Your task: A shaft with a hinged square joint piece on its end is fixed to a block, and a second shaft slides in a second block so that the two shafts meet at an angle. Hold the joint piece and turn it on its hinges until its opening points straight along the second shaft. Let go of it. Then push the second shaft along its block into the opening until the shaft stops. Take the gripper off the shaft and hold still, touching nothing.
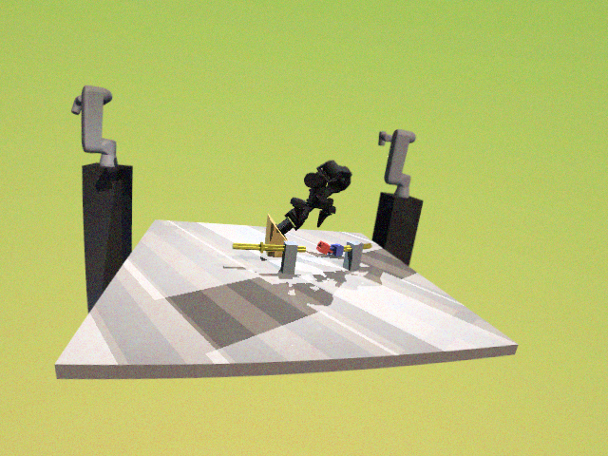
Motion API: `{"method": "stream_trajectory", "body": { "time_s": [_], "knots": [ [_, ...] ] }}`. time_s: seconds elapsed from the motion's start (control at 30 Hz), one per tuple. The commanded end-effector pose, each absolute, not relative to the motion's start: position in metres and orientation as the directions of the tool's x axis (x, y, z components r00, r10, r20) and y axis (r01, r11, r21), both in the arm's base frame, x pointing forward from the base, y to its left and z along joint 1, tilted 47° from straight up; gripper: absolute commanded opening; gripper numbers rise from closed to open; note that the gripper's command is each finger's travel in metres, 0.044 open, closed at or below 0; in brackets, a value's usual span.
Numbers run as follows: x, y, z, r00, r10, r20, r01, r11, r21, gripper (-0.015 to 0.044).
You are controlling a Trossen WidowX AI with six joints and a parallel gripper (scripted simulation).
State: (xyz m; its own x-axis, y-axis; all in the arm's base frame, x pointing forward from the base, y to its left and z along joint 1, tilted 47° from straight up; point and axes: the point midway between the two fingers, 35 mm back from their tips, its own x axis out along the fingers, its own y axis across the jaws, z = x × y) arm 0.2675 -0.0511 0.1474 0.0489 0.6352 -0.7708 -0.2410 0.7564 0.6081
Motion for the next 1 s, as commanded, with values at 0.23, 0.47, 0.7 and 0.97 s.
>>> {"method": "stream_trajectory", "body": {
  "time_s": [0.23,0.47,0.7,0.97],
  "knots": [
    [0.2667,-0.0486,0.1442,0.043,0.621,-0.782,0.086,0.778,0.622,0.044],
    [0.2668,-0.047,0.143,0.042,0.614,-0.788,0.278,0.75,0.6,0.044],
    [0.2669,-0.0453,0.1417,0.042,0.607,-0.793,0.46,0.693,0.555,0.044],
    [0.267,-0.0435,0.1403,0.041,0.599,-0.799,0.646,0.594,0.479,0.044]
  ]
}}
